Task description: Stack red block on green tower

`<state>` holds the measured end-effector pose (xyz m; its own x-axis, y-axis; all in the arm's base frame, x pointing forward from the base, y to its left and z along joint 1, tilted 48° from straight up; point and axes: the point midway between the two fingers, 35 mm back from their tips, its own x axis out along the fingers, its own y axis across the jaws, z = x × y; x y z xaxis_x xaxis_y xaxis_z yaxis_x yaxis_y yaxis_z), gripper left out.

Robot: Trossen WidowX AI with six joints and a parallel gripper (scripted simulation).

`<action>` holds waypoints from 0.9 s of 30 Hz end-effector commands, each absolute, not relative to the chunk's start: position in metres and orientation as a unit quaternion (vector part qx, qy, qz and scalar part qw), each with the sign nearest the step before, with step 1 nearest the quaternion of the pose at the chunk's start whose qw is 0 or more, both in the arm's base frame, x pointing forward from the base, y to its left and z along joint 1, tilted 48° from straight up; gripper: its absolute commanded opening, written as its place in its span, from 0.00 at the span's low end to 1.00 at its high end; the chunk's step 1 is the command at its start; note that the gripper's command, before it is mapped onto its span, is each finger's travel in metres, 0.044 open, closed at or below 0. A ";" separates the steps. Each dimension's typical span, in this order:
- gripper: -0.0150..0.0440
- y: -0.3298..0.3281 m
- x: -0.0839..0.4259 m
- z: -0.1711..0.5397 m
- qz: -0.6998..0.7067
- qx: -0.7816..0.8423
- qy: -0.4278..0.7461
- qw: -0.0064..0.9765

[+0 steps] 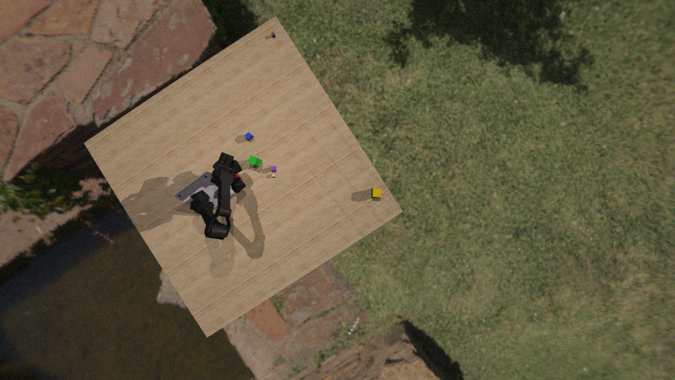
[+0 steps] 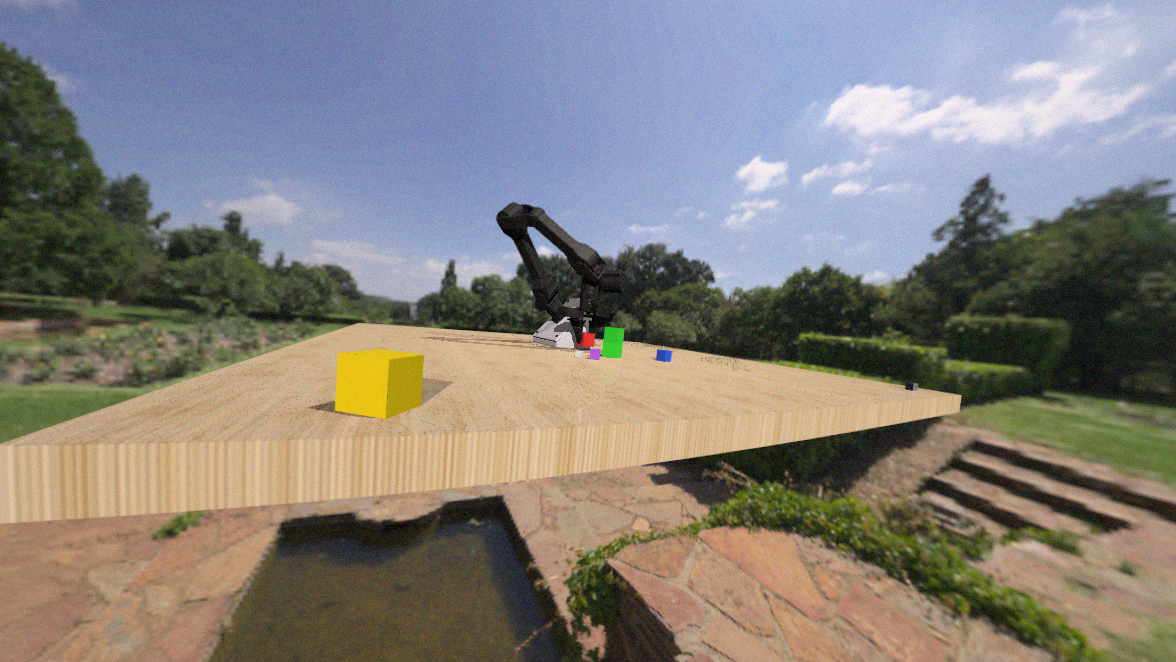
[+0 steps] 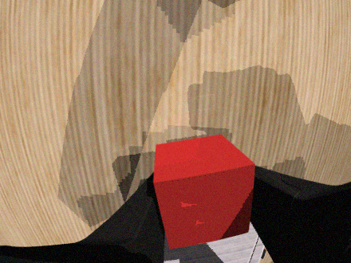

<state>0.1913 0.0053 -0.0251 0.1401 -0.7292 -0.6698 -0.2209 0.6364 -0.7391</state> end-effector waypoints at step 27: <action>0.25 0.080 0.179 0.043 -0.192 -0.377 0.622 0.659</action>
<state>0.1792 0.0799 0.0428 0.1515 -0.7230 -0.6740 -0.2161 0.6411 -0.7364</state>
